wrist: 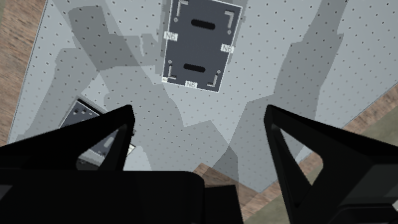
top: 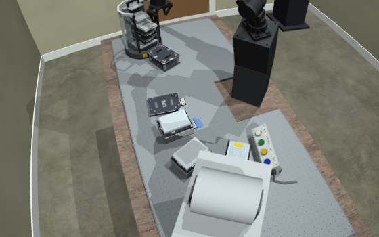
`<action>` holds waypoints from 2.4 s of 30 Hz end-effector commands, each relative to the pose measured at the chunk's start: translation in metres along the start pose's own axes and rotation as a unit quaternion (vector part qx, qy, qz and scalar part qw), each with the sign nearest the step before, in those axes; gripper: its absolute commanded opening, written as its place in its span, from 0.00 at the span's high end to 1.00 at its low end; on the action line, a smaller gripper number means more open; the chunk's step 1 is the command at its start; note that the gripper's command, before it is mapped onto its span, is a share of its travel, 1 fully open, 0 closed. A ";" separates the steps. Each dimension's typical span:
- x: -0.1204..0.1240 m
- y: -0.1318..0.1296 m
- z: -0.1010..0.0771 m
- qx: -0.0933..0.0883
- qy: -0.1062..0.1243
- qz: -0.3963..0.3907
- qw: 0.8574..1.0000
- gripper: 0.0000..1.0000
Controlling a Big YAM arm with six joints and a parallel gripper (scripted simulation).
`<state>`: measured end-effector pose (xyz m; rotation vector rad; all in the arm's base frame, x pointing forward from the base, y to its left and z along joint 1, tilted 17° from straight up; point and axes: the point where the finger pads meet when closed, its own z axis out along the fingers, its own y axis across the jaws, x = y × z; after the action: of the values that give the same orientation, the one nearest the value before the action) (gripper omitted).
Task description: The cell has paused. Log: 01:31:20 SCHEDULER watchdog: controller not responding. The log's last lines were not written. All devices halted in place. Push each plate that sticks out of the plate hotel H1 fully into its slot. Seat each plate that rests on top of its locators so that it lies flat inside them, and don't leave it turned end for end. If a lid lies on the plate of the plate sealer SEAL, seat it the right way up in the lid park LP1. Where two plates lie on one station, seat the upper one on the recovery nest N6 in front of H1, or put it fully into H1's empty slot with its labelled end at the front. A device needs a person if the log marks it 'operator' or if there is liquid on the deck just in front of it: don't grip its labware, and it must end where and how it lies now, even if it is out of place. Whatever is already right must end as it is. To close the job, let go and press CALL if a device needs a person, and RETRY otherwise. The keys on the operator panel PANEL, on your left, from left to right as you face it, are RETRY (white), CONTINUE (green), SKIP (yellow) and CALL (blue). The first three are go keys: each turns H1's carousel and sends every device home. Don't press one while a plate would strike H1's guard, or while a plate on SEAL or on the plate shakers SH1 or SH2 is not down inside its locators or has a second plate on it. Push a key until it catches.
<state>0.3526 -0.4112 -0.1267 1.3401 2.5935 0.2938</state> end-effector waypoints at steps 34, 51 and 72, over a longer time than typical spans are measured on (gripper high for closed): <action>0.006 0.005 0.009 0.038 -0.347 0.072 0.934 0.00; 0.003 0.006 0.003 0.046 -0.444 0.089 0.891 0.00; 0.006 0.008 0.059 0.044 -0.446 0.088 0.890 0.24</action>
<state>0.3562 -0.3930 -0.1841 1.3279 1.7672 -0.3636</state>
